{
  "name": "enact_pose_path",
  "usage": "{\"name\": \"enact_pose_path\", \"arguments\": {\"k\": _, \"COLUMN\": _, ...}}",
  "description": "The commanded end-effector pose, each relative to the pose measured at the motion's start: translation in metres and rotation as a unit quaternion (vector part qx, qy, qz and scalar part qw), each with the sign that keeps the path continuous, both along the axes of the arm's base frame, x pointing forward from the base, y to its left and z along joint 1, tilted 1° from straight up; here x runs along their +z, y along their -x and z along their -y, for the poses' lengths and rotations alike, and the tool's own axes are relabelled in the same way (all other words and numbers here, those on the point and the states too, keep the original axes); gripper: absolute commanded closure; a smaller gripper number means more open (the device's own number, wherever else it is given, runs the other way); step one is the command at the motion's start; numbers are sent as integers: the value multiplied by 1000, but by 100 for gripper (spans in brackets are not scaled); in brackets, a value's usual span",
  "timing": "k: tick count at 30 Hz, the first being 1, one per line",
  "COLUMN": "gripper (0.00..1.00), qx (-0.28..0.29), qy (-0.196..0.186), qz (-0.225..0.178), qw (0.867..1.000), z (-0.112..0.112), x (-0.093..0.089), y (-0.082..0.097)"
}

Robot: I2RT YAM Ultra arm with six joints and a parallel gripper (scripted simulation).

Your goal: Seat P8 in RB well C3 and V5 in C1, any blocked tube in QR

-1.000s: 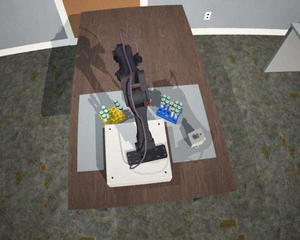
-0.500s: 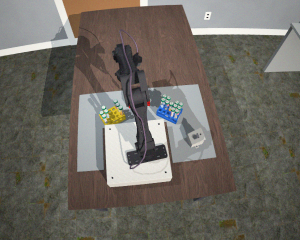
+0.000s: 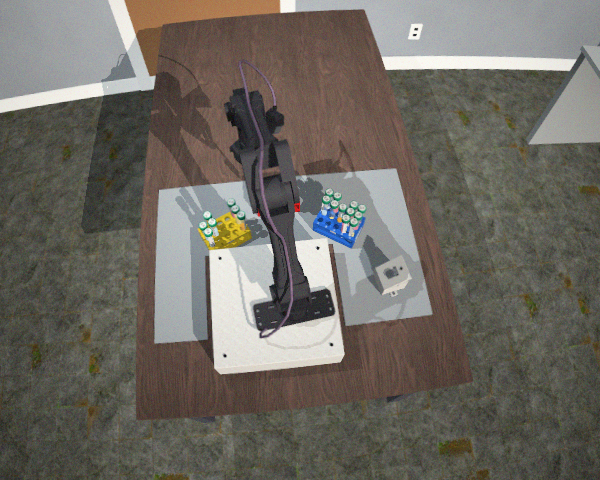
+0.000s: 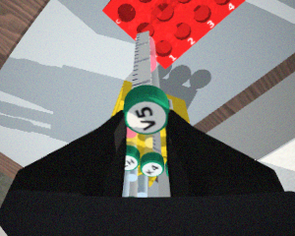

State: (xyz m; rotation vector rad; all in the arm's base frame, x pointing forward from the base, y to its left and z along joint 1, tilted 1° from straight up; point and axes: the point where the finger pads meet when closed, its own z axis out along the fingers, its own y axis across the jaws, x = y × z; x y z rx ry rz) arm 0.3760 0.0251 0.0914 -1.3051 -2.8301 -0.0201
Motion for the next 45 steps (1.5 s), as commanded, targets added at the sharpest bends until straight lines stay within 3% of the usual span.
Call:
{"name": "enact_pose_path", "arguments": {"k": 1, "gripper": 100, "qx": 2, "qy": 3, "qz": 11, "qw": 1000, "z": -3, "x": 2, "y": -3}}
{"name": "enact_pose_path", "arguments": {"k": 15, "gripper": 100, "qx": 0, "qy": 3, "qz": 18, "qw": 1000, "z": -1, "x": 2, "y": -5}}
{"name": "enact_pose_path", "arguments": {"k": 25, "gripper": 100, "qx": 0, "qy": 4, "qz": 5, "qw": 1000, "z": -1, "x": -9, "y": 1}}
{"name": "enact_pose_path", "arguments": {"k": 27, "gripper": 100, "qx": 0, "qy": 4, "qz": 5, "qw": 1000, "z": -1, "x": -9, "y": 1}}
{"name": "enact_pose_path", "arguments": {"k": 28, "gripper": 100, "qx": 0, "qy": 3, "qz": 19, "qw": 1000, "z": -2, "x": 0, "y": -7}}
{"name": "enact_pose_path", "arguments": {"k": 33, "gripper": 100, "qx": 0, "qy": 4, "qz": 3, "qw": 1000, "z": -1, "x": -12, "y": 1}}
{"name": "enact_pose_path", "arguments": {"k": 41, "gripper": 100, "qx": 1, "qy": 4, "qz": 1, "qw": 1000, "z": -2, "x": -16, "y": 2}}
{"name": "enact_pose_path", "arguments": {"k": 44, "gripper": 100, "qx": 1, "qy": 4, "qz": 3, "qw": 1000, "z": -2, "x": -15, "y": 0}}
{"name": "enact_pose_path", "arguments": {"k": 45, "gripper": 100, "qx": 1, "qy": 3, "qz": 22, "qw": 1000, "z": -2, "x": -6, "y": -10}}
